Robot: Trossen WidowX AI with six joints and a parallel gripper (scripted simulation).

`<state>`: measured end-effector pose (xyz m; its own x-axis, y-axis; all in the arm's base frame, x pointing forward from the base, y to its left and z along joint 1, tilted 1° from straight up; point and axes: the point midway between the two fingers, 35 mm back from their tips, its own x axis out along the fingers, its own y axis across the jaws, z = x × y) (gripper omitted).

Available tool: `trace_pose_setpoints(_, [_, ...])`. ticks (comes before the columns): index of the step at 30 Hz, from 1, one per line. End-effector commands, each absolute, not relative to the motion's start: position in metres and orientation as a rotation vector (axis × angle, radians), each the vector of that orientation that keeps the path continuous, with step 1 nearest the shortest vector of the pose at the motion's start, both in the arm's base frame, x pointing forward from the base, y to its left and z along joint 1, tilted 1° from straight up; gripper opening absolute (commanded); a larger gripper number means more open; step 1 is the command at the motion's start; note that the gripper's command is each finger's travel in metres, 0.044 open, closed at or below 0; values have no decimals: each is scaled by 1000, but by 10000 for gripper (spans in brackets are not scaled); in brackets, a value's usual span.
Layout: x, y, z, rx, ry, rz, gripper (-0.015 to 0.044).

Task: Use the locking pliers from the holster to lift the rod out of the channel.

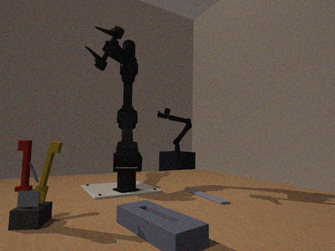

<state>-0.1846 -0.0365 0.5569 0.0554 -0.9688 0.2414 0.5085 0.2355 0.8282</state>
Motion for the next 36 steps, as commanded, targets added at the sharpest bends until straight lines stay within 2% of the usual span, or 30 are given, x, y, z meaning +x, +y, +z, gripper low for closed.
trace_pose_setpoints(1, [-183, -37, 557, 631, -923, -1240, 426])
trace_pose_setpoints(5, [-150, -54, 568, 617, -864, -1180, 440])
trace_pose_setpoints(12, [-35, -95, 578, 543, -667, -993, 440])
trace_pose_setpoints(20, [110, -112, 542, 373, -402, -757, 440])
trace_pose_setpoints(29, [245, -79, 457, 198, -199, -410, 440])
trace_pose_setpoints(36, [306, -24, 362, 53, -83, -115, 440])
